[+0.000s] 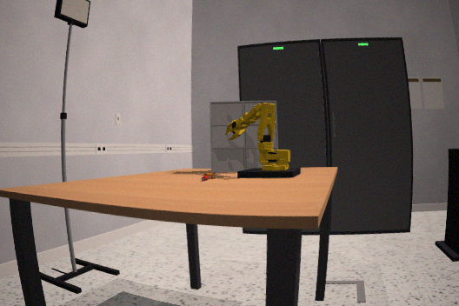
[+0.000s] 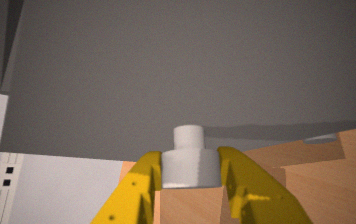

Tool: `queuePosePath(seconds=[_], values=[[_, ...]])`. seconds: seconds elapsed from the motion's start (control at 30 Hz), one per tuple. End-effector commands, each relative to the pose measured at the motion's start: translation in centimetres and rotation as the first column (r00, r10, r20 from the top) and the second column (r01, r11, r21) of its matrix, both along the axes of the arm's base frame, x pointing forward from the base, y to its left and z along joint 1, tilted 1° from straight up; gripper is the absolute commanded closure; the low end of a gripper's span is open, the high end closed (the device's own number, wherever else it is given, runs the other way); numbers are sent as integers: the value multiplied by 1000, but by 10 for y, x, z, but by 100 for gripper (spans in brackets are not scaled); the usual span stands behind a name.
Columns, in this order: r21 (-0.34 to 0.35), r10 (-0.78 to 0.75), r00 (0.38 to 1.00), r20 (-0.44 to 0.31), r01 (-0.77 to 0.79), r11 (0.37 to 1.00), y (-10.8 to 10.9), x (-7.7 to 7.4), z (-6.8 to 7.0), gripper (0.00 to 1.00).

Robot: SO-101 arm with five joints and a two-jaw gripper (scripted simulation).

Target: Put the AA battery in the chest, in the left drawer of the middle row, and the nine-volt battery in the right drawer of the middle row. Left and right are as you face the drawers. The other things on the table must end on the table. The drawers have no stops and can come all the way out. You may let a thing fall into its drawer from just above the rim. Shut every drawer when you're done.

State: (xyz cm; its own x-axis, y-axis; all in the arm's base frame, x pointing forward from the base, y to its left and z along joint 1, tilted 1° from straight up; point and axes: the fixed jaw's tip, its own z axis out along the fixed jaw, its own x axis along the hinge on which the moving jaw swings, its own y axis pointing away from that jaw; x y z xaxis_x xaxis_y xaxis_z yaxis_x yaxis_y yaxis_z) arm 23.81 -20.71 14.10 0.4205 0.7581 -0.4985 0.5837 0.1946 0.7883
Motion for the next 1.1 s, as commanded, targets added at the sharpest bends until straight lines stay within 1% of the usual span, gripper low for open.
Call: queuePosePath(seconds=[0.0, 0.53, 1.07], values=[[-2, 26, 1000, 9, -26, 1000, 8, 3, 1, 100], [-2, 42, 999, 9, -42, 999, 17, 0, 2, 100], [-2, 44, 999, 9, -44, 999, 18, 0, 2, 100]])
